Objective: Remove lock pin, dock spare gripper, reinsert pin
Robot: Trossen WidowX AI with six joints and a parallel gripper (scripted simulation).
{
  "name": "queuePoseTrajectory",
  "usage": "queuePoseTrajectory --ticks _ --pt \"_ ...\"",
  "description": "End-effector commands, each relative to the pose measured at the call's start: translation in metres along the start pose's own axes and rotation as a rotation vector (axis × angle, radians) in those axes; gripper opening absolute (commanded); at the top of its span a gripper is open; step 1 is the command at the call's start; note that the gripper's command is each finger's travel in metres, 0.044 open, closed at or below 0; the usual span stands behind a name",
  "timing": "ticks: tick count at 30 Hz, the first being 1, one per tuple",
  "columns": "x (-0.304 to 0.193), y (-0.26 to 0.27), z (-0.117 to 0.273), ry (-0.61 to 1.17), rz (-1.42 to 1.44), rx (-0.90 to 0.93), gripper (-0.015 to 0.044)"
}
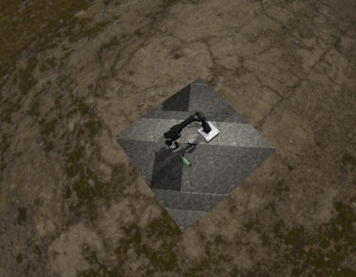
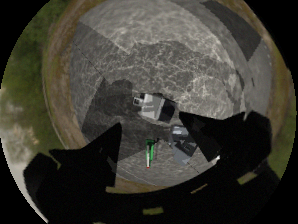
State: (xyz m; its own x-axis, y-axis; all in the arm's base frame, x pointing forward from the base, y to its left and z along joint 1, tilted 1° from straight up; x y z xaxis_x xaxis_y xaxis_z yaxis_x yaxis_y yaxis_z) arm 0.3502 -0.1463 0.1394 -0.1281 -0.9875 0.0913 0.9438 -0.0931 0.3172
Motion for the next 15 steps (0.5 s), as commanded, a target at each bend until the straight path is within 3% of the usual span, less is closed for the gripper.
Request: queuePoseTrajectory --ticks 1,6,15 --pt "-0.0017 -0.0020 0.0112 -0.098 0.841 0.146 0.0440" --pt "-0.0020 -0.0033 0.0135 -0.158 1.148 0.167 0.0440" --pt "-0.0021 -0.0034 0.0138 -0.165 1.177 0.168 0.0440"
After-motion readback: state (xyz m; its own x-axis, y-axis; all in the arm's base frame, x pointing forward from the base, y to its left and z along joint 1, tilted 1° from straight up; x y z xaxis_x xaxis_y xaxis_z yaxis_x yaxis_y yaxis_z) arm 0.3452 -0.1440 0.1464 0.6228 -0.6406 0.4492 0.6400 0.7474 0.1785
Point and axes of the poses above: the point midway between the two fingers, 35 mm back from their tips, its own z axis back along the fingers, its own y axis across the jaws, x = y × z, the point moved 3 cm from there along z, back along the fingers, and after that the axes turned 9 degrees about -z, right-handed, at the moved point
